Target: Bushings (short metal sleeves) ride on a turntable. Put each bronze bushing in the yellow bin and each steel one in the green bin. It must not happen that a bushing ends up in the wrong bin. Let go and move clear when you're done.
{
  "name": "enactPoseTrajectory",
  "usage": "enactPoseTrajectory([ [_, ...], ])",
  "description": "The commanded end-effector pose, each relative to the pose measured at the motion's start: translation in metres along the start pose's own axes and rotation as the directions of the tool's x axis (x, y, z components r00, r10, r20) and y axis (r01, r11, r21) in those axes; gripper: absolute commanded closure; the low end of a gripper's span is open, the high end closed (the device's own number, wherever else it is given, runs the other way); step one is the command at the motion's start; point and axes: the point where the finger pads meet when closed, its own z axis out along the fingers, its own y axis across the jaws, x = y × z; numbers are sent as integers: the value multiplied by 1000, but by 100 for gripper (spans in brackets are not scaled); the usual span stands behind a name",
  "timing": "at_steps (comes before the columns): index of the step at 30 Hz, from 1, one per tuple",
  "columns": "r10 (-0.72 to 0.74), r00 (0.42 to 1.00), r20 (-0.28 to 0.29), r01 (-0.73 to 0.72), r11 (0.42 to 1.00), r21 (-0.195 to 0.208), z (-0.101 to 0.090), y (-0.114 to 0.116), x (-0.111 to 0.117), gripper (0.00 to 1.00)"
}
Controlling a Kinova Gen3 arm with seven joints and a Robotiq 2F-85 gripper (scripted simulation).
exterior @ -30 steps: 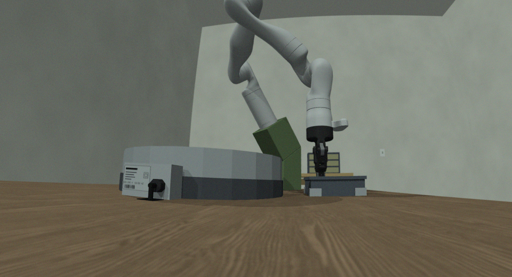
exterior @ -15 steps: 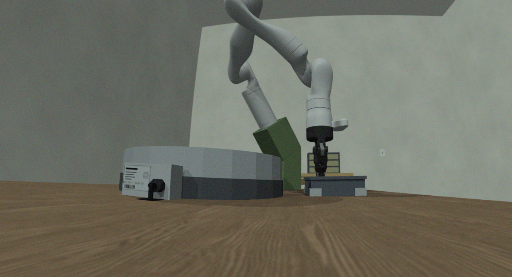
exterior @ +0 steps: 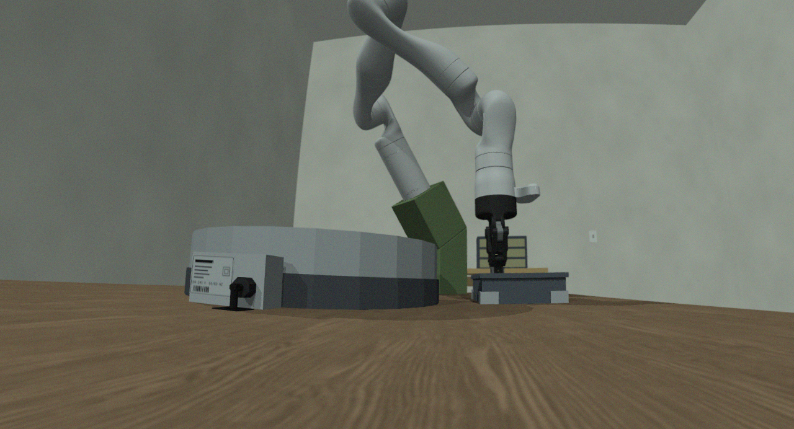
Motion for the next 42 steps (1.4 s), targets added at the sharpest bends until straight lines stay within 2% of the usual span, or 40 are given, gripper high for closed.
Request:
enactPoseTrajectory([
  [1,0,1000,-1,0,1000,-1,-1,1,1,81],
  [42,0,1000,-1,0,1000,-1,-14,-1,0,81],
])
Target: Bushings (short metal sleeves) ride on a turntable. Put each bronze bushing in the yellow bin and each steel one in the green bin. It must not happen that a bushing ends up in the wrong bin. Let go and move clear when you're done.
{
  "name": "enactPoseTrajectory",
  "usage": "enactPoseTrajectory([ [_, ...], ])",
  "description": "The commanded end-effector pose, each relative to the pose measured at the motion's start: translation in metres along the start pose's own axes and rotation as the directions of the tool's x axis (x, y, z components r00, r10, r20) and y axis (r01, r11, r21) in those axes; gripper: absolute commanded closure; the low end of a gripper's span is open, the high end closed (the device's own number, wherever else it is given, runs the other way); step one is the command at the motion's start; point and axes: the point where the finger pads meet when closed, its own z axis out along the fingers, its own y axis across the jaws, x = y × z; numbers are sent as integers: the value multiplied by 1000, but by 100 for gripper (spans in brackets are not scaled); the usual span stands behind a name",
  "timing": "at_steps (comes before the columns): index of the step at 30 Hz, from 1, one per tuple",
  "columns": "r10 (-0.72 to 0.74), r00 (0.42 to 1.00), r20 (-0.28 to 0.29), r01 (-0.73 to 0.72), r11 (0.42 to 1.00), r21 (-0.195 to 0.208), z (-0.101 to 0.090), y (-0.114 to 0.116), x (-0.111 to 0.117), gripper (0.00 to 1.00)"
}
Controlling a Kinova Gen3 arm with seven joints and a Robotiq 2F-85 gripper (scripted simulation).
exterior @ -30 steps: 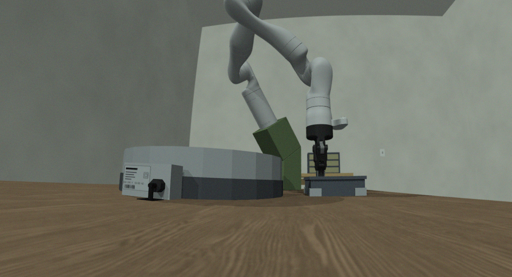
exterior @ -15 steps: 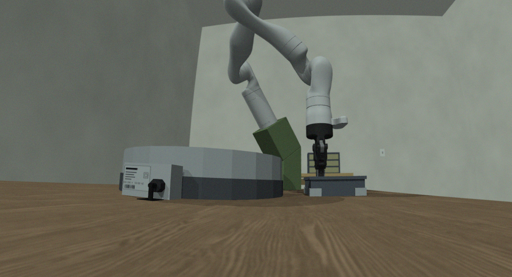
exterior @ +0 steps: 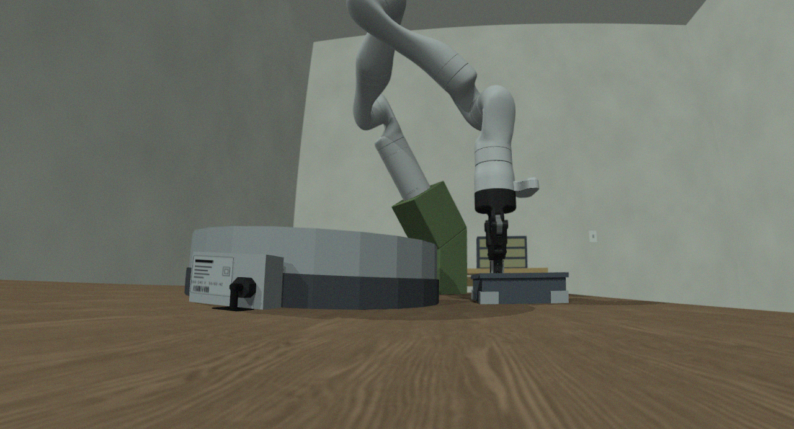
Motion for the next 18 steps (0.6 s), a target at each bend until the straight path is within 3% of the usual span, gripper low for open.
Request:
enactPoseTrajectory([
  [1,0,1000,-2,0,1000,-2,-3,1,1,81],
  [18,0,1000,-2,0,1000,-2,-6,1,1,81],
])
